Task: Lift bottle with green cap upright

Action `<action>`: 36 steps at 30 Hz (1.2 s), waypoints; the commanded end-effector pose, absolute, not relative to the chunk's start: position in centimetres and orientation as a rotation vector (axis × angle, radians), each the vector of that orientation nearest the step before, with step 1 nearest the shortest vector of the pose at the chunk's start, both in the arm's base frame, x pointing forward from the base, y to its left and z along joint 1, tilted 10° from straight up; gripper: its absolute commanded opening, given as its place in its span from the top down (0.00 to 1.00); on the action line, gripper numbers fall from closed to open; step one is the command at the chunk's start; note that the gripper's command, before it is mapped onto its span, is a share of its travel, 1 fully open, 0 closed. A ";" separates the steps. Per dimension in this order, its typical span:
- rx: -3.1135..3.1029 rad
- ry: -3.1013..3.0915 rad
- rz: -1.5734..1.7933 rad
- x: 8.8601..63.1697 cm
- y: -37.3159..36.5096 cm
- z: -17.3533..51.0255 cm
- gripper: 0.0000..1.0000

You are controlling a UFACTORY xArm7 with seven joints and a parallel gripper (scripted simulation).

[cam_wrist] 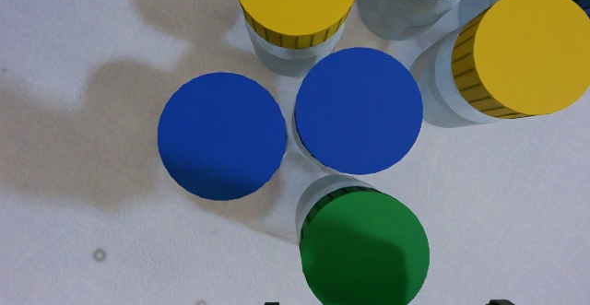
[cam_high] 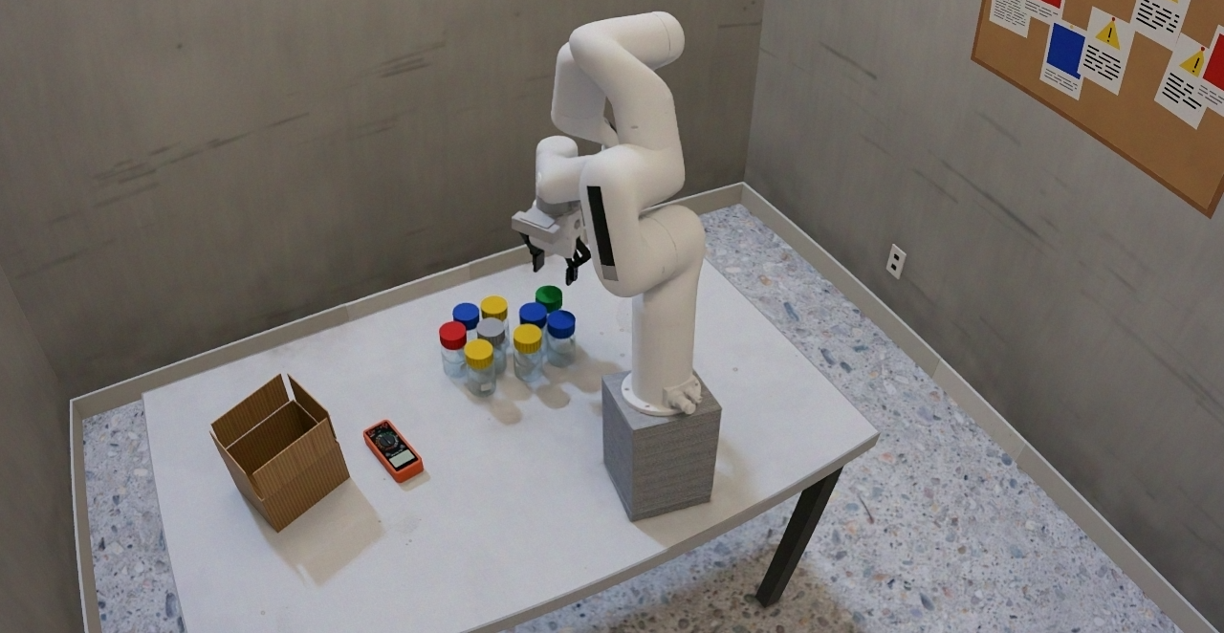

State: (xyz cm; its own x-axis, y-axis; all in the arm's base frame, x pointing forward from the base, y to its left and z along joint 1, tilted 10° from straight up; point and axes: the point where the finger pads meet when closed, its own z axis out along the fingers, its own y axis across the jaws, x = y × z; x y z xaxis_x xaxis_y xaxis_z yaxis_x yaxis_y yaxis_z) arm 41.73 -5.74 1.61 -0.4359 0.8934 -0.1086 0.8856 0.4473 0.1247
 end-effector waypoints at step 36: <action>1.570 2.533 0.075 43.3 -6.3 -6.7 0.21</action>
